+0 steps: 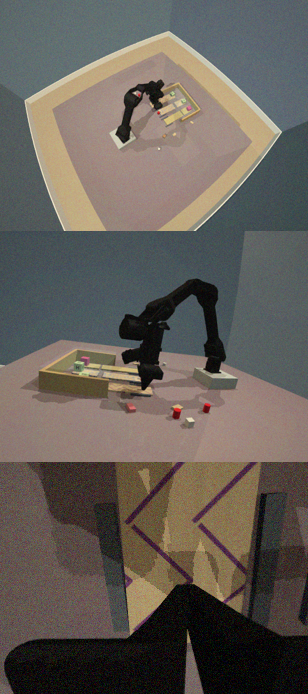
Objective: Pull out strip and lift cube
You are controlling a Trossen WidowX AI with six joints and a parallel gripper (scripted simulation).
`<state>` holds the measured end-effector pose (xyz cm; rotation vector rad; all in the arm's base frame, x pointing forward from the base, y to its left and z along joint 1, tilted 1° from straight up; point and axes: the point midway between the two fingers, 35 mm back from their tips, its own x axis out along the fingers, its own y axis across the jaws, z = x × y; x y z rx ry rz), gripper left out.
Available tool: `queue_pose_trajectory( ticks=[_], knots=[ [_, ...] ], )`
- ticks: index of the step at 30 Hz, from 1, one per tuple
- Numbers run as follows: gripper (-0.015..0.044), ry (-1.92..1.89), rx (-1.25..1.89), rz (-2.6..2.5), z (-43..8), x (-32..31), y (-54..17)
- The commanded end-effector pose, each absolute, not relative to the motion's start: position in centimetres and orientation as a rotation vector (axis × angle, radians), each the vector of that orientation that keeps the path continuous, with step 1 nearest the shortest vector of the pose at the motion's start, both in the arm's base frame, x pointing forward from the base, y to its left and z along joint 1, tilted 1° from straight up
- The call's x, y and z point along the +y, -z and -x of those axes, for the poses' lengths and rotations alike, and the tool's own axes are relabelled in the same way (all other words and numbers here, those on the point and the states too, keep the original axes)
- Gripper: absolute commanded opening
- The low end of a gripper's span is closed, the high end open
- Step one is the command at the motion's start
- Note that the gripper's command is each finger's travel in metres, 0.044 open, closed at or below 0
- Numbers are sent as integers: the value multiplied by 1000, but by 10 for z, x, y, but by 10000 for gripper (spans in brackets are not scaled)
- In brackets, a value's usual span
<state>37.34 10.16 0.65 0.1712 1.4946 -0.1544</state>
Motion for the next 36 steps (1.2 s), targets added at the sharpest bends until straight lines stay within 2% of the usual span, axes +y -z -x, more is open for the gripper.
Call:
queue_pose_trajectory(
  ticks=[1, 36],
  knots=[
    [0, 161, 1520, -167, -361, 103, 1],
    [0, 160, 1525, -168, -310, 112, 5]
  ],
)
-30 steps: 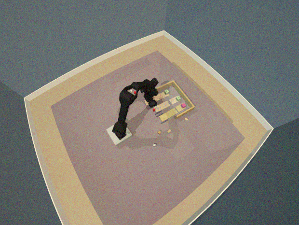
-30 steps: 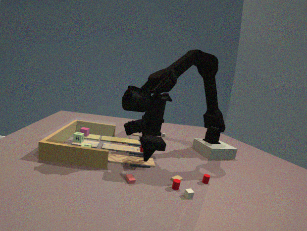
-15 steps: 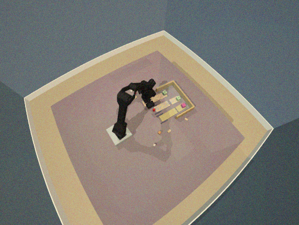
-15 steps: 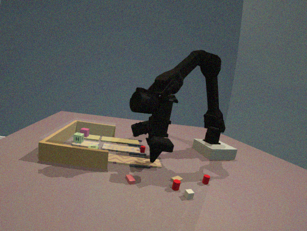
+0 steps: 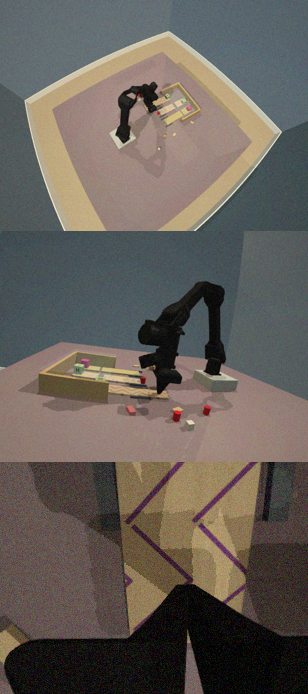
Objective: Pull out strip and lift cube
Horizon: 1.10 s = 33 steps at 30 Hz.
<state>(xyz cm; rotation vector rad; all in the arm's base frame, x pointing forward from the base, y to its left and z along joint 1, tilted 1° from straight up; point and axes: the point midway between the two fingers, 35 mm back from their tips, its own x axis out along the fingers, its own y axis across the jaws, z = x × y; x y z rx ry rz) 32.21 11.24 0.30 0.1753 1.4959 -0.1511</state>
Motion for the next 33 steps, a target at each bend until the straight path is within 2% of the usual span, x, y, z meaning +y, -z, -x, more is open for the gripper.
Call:
queue_pose_trajectory(
  ticks=[1, 33],
  knots=[
    [0, 160, 1525, -168, -308, 112, 5],
    [0, 160, 1529, -168, -260, 121, 7]
  ],
)
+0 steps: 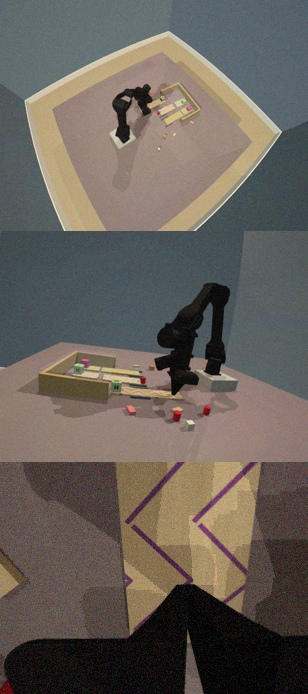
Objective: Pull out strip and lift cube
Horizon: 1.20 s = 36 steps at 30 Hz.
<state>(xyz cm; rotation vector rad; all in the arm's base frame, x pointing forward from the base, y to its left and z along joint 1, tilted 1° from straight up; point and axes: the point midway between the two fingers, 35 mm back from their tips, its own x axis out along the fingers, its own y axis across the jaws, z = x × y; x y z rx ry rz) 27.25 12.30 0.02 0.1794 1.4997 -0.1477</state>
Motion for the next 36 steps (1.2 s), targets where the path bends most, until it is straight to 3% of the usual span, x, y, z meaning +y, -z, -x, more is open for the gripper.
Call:
queue_pose_trajectory(
  ticks=[1, 36],
  knots=[
    [0, 160, 1529, -168, -258, 122, 7],
    [0, 160, 1531, -168, -236, 126, 8]
  ],
)
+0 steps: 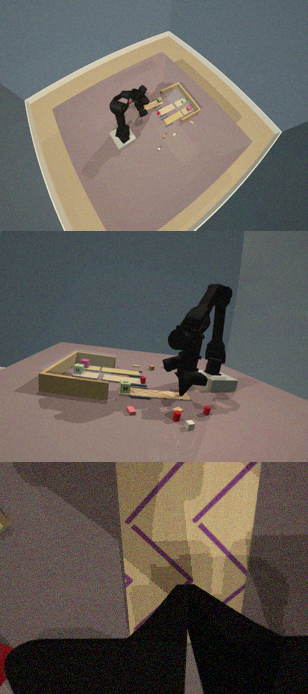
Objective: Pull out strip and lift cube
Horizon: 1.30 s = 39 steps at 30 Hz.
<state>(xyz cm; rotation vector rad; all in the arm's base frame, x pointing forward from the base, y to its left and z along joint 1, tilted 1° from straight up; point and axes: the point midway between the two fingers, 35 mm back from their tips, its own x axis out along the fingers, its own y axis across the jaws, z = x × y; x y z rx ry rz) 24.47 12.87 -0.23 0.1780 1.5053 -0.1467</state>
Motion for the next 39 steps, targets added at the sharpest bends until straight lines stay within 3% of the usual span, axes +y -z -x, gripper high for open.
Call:
queue_pose_trajectory(
  ticks=[1, 9, 18, 34, 39],
  knots=[
    [0, 160, 1531, -168, -236, 126, 8],
    [0, 160, 1531, -168, -236, 126, 8],
    [0, 159, 1530, -169, -244, 129, -41],
    [420, 59, 1530, -63, -306, 118, -48],
    [440, 59, 1528, -63, -324, 114, -51]
  ],
)
